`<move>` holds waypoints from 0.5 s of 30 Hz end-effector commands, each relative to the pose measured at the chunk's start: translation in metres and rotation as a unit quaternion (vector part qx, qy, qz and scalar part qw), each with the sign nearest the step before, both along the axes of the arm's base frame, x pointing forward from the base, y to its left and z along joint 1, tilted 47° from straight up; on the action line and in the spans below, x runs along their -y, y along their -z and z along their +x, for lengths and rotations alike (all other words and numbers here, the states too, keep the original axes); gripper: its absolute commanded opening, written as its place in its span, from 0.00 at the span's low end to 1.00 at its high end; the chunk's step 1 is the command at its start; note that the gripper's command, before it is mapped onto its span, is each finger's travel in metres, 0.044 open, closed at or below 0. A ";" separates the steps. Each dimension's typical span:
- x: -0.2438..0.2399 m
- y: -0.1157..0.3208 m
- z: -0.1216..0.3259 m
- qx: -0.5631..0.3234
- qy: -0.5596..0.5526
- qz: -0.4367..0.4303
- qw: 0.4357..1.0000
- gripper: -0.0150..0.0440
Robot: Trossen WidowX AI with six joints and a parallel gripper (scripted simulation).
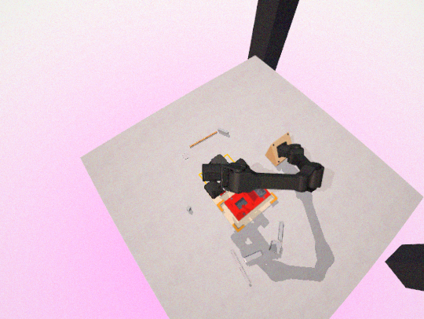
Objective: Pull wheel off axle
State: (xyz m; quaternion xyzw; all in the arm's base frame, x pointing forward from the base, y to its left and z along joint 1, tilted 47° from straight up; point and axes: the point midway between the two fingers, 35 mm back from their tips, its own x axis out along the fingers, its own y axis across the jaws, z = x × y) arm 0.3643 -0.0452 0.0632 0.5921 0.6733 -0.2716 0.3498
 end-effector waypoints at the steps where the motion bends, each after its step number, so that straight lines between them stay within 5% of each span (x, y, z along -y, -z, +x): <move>1: -0.007 0.026 0.003 -0.013 -0.002 0.057 0.998 0.76; 15: -0.017 0.031 0.005 -0.018 -0.001 0.080 0.997 0.76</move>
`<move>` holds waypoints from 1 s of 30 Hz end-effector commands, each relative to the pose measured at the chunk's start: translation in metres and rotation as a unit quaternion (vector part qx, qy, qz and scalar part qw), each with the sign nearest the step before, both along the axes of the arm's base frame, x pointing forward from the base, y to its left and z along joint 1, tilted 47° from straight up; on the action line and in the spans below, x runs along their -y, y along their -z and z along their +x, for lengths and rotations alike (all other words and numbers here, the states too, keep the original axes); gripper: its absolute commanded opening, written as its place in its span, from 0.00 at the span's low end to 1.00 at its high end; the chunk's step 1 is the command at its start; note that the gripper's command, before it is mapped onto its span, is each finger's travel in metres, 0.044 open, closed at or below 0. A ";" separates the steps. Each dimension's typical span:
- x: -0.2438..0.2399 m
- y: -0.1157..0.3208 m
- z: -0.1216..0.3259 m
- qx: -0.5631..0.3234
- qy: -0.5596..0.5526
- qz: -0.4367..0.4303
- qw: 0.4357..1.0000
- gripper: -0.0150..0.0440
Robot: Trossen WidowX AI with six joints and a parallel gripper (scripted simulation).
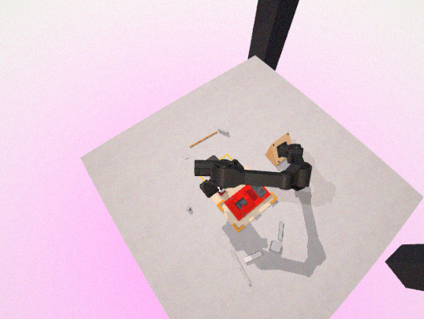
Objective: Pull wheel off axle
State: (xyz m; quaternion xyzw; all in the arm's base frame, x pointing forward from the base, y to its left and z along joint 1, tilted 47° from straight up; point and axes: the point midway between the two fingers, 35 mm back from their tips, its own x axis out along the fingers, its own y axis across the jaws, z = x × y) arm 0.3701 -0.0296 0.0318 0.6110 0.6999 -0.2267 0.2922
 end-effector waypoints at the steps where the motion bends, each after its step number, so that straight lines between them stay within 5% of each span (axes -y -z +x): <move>1: -0.003 0.001 -0.001 -0.002 0.002 0.001 1.000 0.76; 21: -0.057 0.049 -0.006 -0.001 0.002 0.003 1.000 0.76; 25: -0.055 0.047 -0.006 -0.001 -0.002 0.002 1.000 0.58; 30: -0.055 0.047 -0.006 -0.001 -0.002 0.002 1.000 0.53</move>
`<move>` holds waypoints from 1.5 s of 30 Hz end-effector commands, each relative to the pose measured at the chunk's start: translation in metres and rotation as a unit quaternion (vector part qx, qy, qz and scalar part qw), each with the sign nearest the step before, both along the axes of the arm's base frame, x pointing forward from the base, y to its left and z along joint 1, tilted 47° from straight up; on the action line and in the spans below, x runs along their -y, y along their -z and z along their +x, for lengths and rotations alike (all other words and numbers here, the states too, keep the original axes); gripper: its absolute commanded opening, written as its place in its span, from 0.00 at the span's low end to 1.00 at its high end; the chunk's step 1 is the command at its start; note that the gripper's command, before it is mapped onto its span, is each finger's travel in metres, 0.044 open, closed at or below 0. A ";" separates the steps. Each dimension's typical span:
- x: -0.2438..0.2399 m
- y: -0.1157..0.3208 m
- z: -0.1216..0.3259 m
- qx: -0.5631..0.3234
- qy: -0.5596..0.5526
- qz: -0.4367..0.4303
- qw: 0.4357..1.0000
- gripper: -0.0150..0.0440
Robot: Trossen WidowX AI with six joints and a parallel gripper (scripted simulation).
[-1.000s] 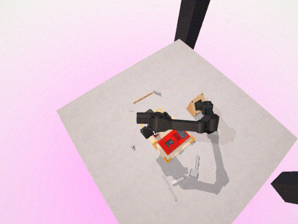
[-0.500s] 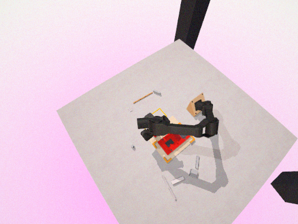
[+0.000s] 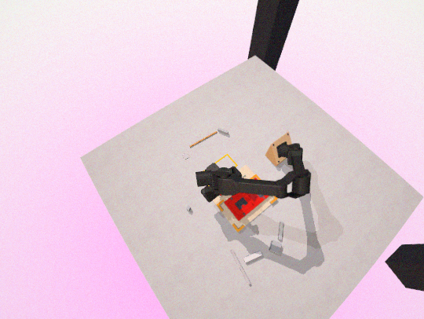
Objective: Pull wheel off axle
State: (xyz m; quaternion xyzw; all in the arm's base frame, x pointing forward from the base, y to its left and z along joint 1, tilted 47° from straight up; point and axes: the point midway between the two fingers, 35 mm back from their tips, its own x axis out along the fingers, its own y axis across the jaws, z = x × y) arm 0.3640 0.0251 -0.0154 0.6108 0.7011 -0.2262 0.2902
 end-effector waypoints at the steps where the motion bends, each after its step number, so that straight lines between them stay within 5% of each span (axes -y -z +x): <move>1: 0.000 0.000 0.000 0.000 -0.001 0.000 1.000 0.52; 9: 0.001 -0.001 0.000 0.000 -0.001 0.000 1.000 0.25; 45: 0.009 -0.009 0.002 0.000 0.000 0.000 1.000 0.25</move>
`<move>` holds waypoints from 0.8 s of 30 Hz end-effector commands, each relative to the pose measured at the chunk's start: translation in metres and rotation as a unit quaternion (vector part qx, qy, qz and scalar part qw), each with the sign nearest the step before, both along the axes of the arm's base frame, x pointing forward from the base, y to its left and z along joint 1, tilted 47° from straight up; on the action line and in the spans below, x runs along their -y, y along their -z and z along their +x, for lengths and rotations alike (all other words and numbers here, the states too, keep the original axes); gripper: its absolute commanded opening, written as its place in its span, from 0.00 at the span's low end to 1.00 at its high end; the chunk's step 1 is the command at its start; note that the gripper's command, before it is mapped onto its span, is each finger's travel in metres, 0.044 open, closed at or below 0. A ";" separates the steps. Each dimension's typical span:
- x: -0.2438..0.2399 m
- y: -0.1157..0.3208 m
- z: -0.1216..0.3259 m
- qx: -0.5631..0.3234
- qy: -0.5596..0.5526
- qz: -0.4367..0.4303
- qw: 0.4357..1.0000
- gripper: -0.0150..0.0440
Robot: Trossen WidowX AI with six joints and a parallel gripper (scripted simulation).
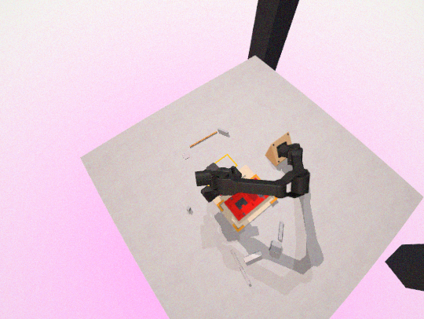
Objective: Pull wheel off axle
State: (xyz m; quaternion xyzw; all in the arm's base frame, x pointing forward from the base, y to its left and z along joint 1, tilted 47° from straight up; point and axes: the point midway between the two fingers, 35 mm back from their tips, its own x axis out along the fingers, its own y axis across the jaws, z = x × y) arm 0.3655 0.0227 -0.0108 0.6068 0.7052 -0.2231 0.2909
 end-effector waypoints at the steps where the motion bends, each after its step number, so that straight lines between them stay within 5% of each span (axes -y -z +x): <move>1: 0.007 -0.004 0.000 0.000 0.007 -0.002 1.000 0.25; 24: 0.013 -0.009 0.001 0.000 0.007 -0.002 1.000 0.25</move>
